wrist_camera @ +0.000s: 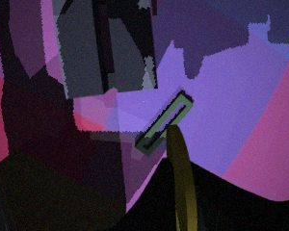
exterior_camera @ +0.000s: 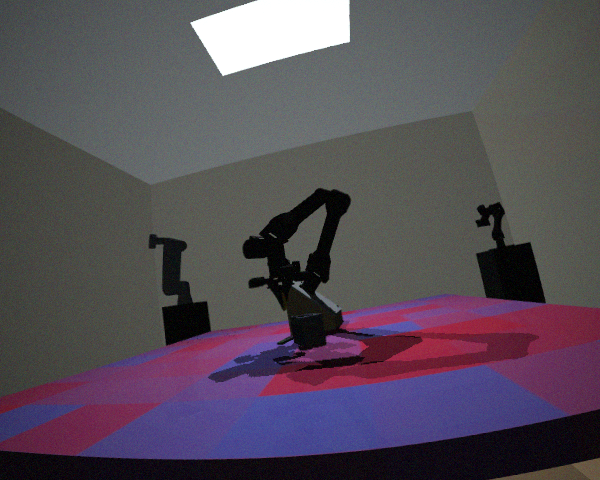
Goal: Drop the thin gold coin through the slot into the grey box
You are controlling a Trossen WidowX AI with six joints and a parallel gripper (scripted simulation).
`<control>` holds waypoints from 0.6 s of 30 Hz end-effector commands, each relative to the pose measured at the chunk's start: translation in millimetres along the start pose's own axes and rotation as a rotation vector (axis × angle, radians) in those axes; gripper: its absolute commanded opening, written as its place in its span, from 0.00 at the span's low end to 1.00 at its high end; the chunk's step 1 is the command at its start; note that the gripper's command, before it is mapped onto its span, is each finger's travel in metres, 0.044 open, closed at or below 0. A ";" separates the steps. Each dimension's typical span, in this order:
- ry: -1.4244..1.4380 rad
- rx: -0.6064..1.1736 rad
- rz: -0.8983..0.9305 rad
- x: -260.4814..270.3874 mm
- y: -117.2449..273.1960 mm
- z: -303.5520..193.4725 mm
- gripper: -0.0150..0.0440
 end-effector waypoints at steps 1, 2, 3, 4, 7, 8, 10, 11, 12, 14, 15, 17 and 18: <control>0.003 -0.003 -0.007 -0.7 1.7 11.0 0.25; 0.004 -0.002 -0.007 -0.4 1.7 13.0 0.25; 0.004 -0.002 -0.007 -0.2 1.6 15.1 0.25; 0.004 -0.001 -0.007 0.1 1.5 17.2 0.25; 0.004 0.000 -0.008 0.9 1.5 23.5 0.25; 0.004 -0.001 -0.008 1.2 1.6 25.8 0.25; 0.004 -0.001 -0.008 1.9 1.8 30.6 0.25; 0.004 -0.002 -0.008 2.3 1.9 33.0 0.25; 0.004 -0.002 -0.008 2.7 1.9 35.4 0.25; 0.004 -0.003 -0.008 3.6 2.0 40.2 0.25; 0.004 -0.003 -0.008 4.1 2.1 42.6 0.25; 0.004 -0.004 -0.008 5.1 2.2 47.5 0.25; 0.004 -0.004 -0.007 5.7 2.2 49.9 0.25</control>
Point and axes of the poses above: the point midway between the two fingers, 35 mm back from their tips, its own y axis back along the fingers, its own x axis across the jaws, z = x × y, the point moved 6 cm from there along y, back along the fingers, and after that the axes turned 10 degrees about y, right-handed, at the moved point
